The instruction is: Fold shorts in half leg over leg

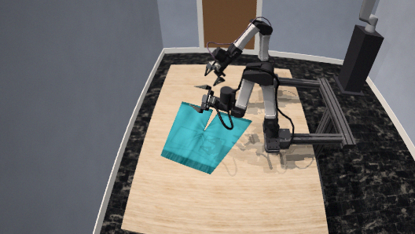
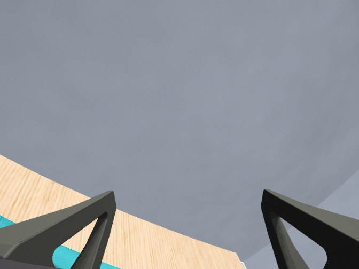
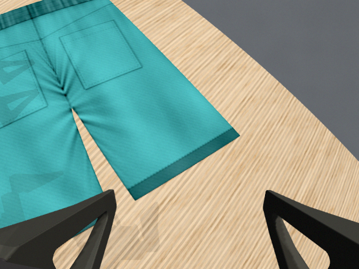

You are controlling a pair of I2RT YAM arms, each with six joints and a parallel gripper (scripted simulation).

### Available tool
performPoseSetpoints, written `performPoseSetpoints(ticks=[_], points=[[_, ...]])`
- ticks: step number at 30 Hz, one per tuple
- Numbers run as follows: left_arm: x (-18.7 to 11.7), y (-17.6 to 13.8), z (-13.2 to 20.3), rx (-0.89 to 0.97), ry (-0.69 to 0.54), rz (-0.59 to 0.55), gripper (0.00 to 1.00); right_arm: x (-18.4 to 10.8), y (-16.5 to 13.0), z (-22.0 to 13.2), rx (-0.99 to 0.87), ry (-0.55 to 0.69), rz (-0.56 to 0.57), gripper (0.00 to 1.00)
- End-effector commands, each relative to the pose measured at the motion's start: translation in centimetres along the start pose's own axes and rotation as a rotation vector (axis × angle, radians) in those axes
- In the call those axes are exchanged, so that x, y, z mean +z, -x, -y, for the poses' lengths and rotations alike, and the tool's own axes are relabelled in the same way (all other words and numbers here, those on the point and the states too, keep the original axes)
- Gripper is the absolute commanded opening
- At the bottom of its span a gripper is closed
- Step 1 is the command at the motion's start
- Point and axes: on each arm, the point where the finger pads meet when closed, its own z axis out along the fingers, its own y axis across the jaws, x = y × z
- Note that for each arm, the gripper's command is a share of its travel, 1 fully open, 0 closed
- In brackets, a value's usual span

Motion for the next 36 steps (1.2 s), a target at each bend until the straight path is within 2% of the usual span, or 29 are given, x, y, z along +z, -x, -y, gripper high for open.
performPoseSetpoints(ticks=[1, 17, 18, 21, 23, 32, 35, 36], points=[[0.2, 0.5, 0.7, 0.004, -0.020, 0.014, 1.00, -0.2, 0.5, 0.1, 0.000, -0.003, 0.014, 1.00], [0.2, 0.5, 0.7, 0.004, -0.020, 0.014, 1.00, -0.2, 0.5, 0.1, 0.000, -0.003, 0.014, 1.00], [0.7, 0.2, -1.0, -0.005, 0.030, 0.004, 0.56, 0.5, 0.7, -0.8, -0.003, 0.029, 0.000, 0.56], [0.9, 0.1, -1.9, -0.014, 0.074, -0.018, 0.56, 0.6, 0.6, -1.6, 0.006, 0.040, -0.022, 0.56], [0.9, -1.2, -4.2, -0.025, 0.149, -0.069, 0.56, 1.0, 0.3, -2.6, 0.008, 0.053, -0.048, 0.56], [0.7, -2.8, -10.4, -0.064, 0.375, -0.180, 0.56, 2.1, 0.2, -7.7, -0.004, 0.139, -0.125, 0.56], [0.7, -2.4, -10.4, -0.059, 0.382, -0.182, 0.56, 1.8, 0.7, -7.9, -0.006, 0.141, -0.113, 0.56], [0.3, -3.3, -11.9, -0.070, 0.428, -0.210, 0.56, 2.3, 0.1, -8.7, -0.012, 0.154, -0.139, 0.56]])
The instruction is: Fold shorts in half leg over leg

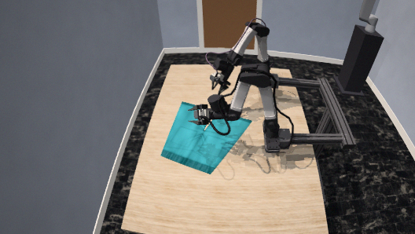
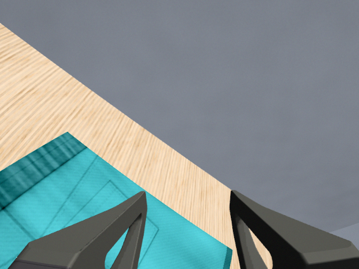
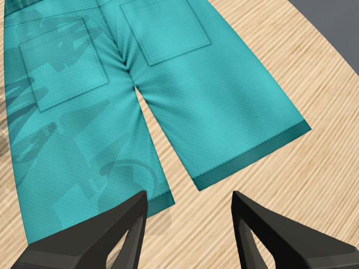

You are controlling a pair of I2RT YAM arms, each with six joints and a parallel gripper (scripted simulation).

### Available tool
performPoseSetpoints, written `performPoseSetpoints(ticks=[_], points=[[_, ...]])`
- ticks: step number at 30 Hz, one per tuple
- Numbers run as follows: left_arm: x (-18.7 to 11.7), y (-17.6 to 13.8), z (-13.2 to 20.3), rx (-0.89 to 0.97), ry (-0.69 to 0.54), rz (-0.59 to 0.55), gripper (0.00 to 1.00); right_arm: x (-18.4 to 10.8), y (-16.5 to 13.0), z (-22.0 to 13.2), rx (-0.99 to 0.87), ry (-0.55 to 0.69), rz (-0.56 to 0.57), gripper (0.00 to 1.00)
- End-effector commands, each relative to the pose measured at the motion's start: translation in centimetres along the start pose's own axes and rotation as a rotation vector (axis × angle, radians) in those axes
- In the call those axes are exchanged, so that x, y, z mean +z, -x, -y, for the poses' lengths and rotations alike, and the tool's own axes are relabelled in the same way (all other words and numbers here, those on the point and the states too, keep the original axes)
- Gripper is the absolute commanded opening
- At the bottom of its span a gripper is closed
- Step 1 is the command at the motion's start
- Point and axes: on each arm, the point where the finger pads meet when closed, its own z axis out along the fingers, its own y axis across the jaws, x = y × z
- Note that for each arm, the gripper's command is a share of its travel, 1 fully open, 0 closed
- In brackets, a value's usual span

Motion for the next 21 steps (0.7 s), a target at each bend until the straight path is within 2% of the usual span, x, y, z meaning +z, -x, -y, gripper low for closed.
performPoseSetpoints(ticks=[1, 13, 16, 21], points=[[1.2, 0.0, -1.9, -0.021, 0.089, -0.038, 0.56, 0.5, 0.6, -0.9, 0.018, 0.008, -0.028, 0.56], [0.7, -2.0, -10.2, -0.108, 0.401, -0.204, 0.56, 2.6, -1.1, -8.4, -0.029, 0.100, -0.172, 0.56], [0.5, -1.7, -10.5, -0.107, 0.416, -0.211, 0.56, 2.2, -0.6, -8.7, -0.031, 0.105, -0.160, 0.56], [-0.9, -3.2, -14.1, -0.166, 0.564, -0.298, 0.56, 3.2, -2.4, -12.1, -0.062, 0.134, -0.245, 0.56]])
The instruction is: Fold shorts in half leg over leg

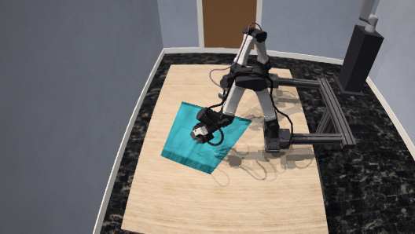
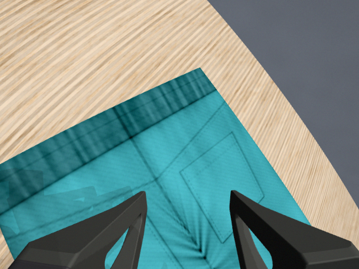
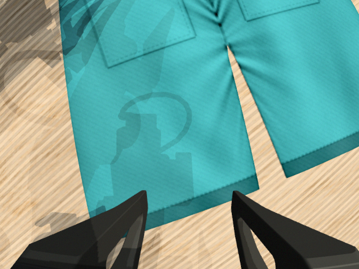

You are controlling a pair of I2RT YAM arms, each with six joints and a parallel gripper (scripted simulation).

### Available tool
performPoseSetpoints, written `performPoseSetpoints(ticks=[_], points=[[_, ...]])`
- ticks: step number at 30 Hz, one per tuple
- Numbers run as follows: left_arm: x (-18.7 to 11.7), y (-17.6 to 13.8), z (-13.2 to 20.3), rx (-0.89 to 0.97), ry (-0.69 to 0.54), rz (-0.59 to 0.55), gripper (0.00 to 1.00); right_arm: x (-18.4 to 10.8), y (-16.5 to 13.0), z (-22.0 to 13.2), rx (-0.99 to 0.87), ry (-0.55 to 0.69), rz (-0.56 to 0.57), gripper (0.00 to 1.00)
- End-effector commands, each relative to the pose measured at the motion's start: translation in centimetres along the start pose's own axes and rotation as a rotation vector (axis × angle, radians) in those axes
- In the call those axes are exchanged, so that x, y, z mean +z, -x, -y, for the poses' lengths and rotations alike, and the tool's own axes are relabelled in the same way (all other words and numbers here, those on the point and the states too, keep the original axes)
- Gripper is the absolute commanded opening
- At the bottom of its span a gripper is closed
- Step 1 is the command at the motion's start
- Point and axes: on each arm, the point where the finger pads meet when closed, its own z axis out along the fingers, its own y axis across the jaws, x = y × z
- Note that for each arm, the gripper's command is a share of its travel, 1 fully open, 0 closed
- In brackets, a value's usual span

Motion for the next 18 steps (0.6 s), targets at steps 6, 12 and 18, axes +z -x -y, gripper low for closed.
performPoseSetpoints(ticks=[6, 12, 18], points=[[0.1, -1.0, -6.4, -0.099, 0.266, -0.154, 0.56, 1.8, -1.7, -5.1, -0.026, 0.018, -0.132, 0.56], [-0.7, -1.8, -8.9, -0.136, 0.373, -0.232, 0.56, 2.0, -2.3, -7.4, -0.048, 0.027, -0.167, 0.56], [-2.7, -3.5, -12.6, -0.217, 0.538, -0.359, 0.56, 3.5, -5.0, -10.8, -0.092, 0.010, -0.272, 0.56]])
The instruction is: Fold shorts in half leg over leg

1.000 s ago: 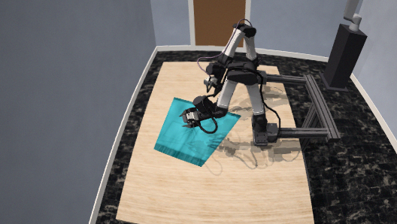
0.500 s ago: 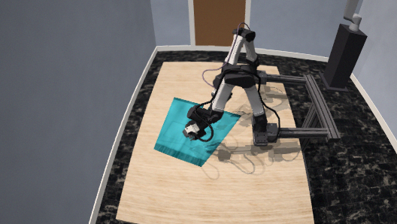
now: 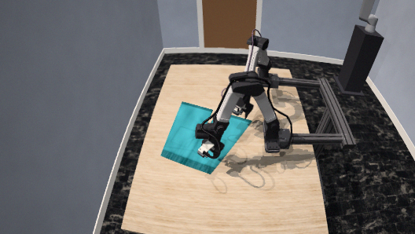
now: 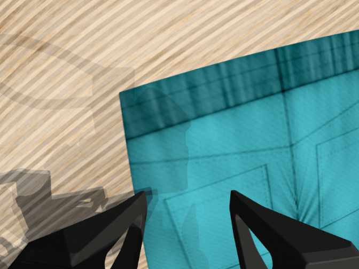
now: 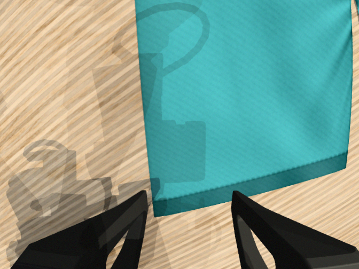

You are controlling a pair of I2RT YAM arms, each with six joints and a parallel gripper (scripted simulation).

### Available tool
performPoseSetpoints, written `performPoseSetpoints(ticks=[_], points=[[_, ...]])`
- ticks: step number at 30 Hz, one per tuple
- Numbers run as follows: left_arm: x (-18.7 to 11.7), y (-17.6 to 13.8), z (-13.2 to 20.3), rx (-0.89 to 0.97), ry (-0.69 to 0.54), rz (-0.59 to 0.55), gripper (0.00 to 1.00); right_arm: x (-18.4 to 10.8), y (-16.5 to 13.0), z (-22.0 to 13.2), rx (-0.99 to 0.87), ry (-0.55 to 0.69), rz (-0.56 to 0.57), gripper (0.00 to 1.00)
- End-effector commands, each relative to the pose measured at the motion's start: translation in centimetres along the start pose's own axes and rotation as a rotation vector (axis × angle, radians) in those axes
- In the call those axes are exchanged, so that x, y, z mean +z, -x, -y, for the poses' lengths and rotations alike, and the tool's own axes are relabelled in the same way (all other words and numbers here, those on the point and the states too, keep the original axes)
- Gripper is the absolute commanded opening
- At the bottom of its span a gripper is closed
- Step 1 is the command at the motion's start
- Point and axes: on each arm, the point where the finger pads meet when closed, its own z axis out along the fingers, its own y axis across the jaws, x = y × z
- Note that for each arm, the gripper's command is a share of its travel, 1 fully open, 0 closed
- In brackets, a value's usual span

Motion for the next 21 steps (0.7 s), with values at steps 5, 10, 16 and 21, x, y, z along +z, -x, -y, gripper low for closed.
performPoseSetpoints(ticks=[5, 10, 16, 21], points=[[-0.7, 0.4, -2.5, -0.058, 0.117, -0.074, 0.56, 0.6, -0.6, -2.4, -0.011, -0.025, -0.058, 0.56], [-0.4, 0.2, -1.2, -0.040, 0.071, -0.065, 0.56, 1.3, -0.9, -2.4, -0.018, -0.009, -0.072, 0.56], [-1.0, 0.9, -1.4, -0.051, 0.074, -0.037, 0.56, -0.5, 0.1, -2.9, -0.030, 0.005, -0.009, 0.56], [-1.0, 0.5, -1.8, -0.054, 0.078, -0.043, 0.56, -0.4, -0.3, -2.5, -0.021, -0.004, -0.014, 0.56]])
